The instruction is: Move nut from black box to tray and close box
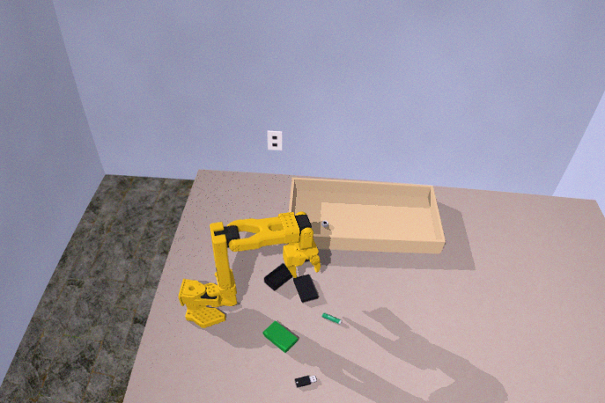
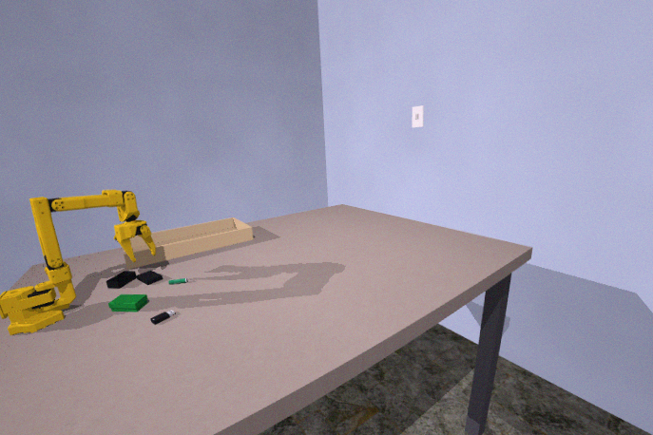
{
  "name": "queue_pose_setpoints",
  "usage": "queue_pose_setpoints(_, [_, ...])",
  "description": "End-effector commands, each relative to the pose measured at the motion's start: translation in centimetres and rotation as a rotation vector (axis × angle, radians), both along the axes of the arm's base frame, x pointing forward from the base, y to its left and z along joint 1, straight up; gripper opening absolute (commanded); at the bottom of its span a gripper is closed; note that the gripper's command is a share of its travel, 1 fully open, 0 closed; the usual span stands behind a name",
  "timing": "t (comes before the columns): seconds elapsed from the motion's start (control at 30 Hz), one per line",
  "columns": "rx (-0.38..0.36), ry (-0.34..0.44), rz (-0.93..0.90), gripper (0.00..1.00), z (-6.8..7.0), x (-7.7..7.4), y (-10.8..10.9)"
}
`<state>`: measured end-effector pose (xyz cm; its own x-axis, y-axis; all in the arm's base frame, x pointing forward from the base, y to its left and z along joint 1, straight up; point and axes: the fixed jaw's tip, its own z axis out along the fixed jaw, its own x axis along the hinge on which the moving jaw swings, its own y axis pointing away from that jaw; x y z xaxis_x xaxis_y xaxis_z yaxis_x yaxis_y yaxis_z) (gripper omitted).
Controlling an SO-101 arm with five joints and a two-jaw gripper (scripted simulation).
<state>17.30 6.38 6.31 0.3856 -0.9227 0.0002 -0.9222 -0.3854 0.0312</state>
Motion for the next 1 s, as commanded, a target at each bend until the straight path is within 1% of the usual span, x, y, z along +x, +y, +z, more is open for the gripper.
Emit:
queue_pose_setpoints(0.0, [0.012, -0.029, 0.001, 0.29, 0.61, 0.48, -0.03])
queue_pose_setpoints(0.97, [0.012, -0.029, 0.001, 0.29, 0.90, 0.59, -0.16])
